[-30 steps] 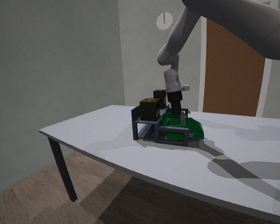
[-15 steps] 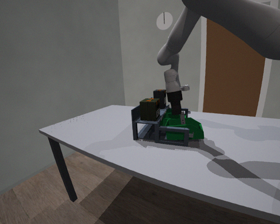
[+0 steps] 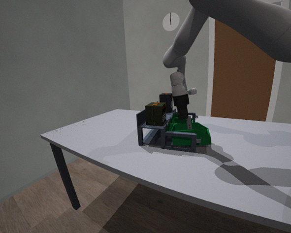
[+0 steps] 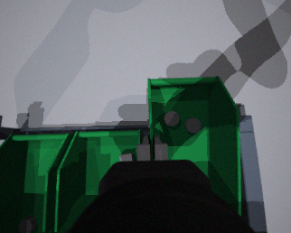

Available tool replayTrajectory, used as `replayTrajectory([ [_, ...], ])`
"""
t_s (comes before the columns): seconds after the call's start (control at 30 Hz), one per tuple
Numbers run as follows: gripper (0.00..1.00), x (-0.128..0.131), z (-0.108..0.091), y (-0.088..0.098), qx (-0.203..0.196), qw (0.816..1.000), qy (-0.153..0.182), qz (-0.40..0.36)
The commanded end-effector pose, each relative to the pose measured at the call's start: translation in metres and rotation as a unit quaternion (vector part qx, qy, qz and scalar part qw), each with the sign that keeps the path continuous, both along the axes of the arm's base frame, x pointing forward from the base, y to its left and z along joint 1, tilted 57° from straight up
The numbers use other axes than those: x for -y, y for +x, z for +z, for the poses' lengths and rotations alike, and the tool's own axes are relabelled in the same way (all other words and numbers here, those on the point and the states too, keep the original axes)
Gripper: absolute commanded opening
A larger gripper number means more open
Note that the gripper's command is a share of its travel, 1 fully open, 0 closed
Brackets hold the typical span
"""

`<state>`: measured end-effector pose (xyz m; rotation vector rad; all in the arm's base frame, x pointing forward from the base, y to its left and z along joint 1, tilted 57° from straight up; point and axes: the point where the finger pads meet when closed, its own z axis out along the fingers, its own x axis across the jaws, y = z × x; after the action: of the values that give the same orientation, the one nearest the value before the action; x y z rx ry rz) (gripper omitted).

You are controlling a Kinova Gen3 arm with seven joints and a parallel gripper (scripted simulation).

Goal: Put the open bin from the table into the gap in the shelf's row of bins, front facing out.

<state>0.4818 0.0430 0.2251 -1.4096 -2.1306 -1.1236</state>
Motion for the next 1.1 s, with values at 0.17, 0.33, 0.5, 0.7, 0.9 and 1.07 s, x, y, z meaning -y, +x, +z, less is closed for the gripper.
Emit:
replayTrajectory([
  [0.17, 0.00, 0.001, 0.002, 0.003, 0.002, 1.000, 0.001, -0.002],
  [0.33, 0.00, 0.000, 0.003, 0.005, 0.003, 1.000, 0.002, -0.004],
  [0.5, 0.00, 0.000, 0.004, 0.008, 0.005, 1.000, 0.003, -0.006],
  [0.7, 0.00, 0.000, 0.005, 0.010, 0.006, 1.000, 0.003, -0.007],
  [0.9, 0.00, -0.001, 0.007, 0.012, 0.007, 1.000, 0.004, -0.008],
  [1.07, 0.00, -0.001, 0.007, 0.014, 0.008, 1.000, 0.005, -0.009],
])
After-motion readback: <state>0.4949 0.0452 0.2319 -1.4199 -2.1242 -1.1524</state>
